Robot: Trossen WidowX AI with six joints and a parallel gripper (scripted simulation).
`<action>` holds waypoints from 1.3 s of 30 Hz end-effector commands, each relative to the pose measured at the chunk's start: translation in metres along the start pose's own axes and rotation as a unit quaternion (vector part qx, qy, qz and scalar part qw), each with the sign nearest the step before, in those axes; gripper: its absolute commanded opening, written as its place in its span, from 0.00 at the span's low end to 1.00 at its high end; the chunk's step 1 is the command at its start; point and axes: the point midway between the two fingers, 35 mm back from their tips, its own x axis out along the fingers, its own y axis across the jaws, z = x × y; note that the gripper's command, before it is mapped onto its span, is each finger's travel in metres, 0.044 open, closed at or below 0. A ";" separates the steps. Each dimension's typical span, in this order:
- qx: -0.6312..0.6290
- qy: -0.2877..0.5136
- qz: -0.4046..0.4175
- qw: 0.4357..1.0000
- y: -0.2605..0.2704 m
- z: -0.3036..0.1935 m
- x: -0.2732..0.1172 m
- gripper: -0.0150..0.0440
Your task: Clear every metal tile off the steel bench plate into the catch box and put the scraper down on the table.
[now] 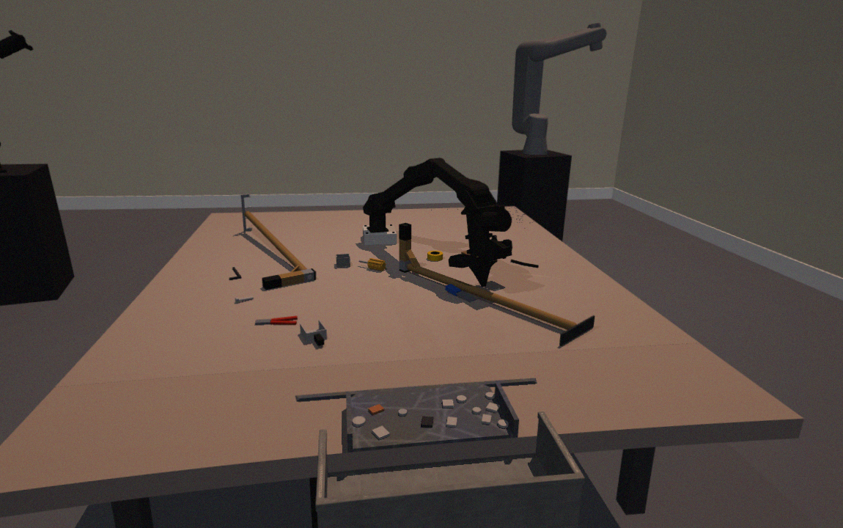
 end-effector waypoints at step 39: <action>0.004 -0.018 -0.006 1.000 -0.040 0.006 0.003 0.25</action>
